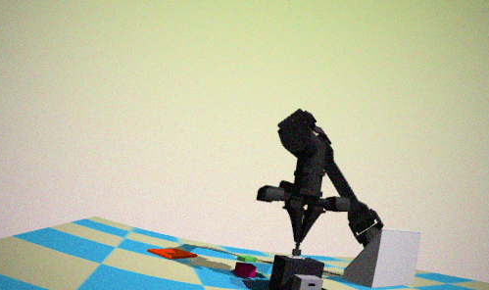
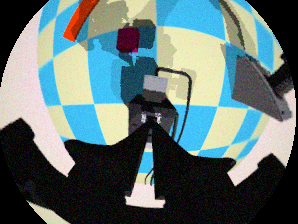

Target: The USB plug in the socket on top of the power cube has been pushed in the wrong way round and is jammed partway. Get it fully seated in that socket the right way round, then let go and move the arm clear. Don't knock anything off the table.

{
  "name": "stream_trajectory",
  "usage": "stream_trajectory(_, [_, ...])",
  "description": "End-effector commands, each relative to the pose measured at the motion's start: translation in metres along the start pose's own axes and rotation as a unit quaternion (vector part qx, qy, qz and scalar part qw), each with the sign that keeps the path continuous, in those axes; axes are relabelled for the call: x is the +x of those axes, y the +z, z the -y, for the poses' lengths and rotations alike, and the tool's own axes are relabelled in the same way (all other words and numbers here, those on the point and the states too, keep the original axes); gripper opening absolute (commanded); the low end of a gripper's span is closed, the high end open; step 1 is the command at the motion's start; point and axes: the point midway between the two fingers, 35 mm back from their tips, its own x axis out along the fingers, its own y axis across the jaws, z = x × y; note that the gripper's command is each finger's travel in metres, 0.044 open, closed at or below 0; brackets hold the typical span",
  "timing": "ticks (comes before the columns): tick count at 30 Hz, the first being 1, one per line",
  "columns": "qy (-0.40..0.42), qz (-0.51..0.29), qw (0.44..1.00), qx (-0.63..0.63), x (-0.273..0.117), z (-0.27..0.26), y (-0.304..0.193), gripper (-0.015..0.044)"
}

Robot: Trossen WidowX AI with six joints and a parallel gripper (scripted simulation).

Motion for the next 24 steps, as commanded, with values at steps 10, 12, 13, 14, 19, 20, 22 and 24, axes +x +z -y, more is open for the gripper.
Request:
stream_trajectory(10, [0.0,0.0,1.0,0.0,-0.001,0.0,0.0,0.0])
stream_trajectory(12, [0.0,0.0,1.0,0.0,-0.002,0.0,0.0,0.0])
stream_trajectory(13, [0.0,0.0,1.0,0.0,-0.003,0.0,0.0,0.0])
stream_trajectory(14, [0.0,0.0,1.0,0.0,-0.004,0.0,0.0,0.0])
stream_trajectory(19, [0.0,0.0,1.0,0.0,-0.007,0.0,0.0,0.0])
stream_trajectory(20, [0.0,0.0,1.0,0.0,-0.008,0.0,0.0,0.0])
stream_trajectory(22, [0.0,0.0,1.0,0.0,-0.009,0.0,0.0,0.0])
stream_trajectory(24, [0.0,0.0,1.0,0.0,-0.01,0.0,0.0,0.0])
